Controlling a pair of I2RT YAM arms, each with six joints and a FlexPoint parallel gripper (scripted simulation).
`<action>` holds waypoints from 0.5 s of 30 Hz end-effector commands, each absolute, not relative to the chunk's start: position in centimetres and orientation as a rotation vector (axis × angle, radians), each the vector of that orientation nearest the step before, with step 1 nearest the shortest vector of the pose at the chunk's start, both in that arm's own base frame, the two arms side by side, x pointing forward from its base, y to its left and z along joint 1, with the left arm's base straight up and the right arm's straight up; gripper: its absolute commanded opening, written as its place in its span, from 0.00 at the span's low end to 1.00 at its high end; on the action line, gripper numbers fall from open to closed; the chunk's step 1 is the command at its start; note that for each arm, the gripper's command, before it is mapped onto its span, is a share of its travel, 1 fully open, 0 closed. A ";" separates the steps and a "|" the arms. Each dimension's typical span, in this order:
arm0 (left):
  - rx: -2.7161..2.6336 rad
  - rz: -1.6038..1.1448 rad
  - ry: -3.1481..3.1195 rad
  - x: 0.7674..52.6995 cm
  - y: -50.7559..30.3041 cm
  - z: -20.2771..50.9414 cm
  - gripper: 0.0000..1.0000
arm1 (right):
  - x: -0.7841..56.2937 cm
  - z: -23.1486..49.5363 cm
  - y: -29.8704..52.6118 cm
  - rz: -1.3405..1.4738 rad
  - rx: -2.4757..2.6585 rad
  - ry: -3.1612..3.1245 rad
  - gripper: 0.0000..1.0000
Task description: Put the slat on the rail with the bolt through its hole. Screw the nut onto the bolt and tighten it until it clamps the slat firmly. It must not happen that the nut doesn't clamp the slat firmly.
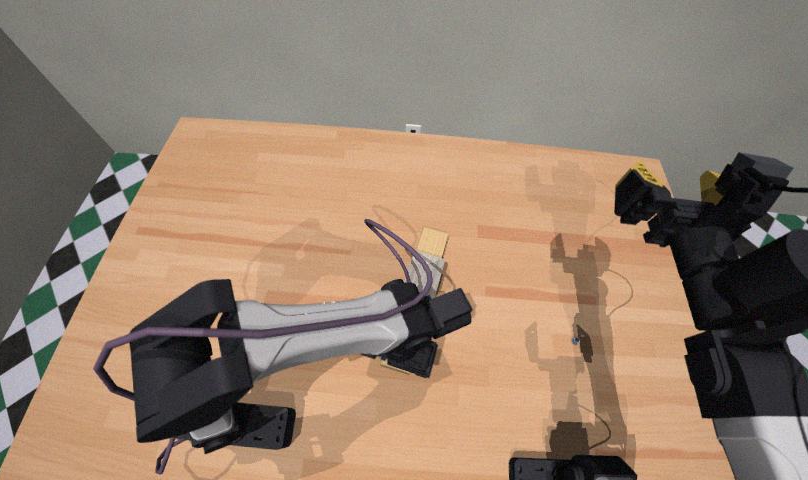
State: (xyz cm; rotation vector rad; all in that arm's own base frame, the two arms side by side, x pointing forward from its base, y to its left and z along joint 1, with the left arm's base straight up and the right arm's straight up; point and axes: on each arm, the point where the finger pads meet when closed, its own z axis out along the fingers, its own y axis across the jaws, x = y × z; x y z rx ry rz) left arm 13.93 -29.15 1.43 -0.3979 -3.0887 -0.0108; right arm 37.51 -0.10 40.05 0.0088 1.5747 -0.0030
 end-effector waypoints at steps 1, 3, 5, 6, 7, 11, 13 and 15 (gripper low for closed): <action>-0.404 0.014 -3.121 14.3 -29.7 0.9 0.67 | 37.4 40.6 0.0 0.000 0.000 1.559 1.00; -0.404 0.014 -3.121 14.3 -29.7 0.8 0.67 | 37.4 40.6 0.0 0.000 0.000 1.559 1.00; -0.404 0.014 -3.121 14.3 -29.7 0.6 0.67 | 37.4 40.6 0.0 0.000 0.000 1.559 1.00; -0.404 0.014 -3.121 14.3 -29.7 0.6 0.67 | 37.4 40.6 0.0 0.000 0.000 1.559 1.00; -0.404 0.014 -3.121 14.3 -29.7 0.6 0.67 | 37.4 40.6 0.0 0.000 0.000 1.559 1.00; -0.404 0.013 -3.121 14.3 -29.7 0.4 0.67 | 37.4 40.6 0.0 0.000 0.000 1.559 1.00; -0.404 0.013 -3.121 14.3 -29.7 0.2 0.67 | 37.4 40.6 0.0 0.000 0.000 1.559 1.00; -0.404 0.013 -3.121 14.3 -29.7 0.1 0.67 | 37.4 40.6 0.0 0.000 0.000 1.559 1.00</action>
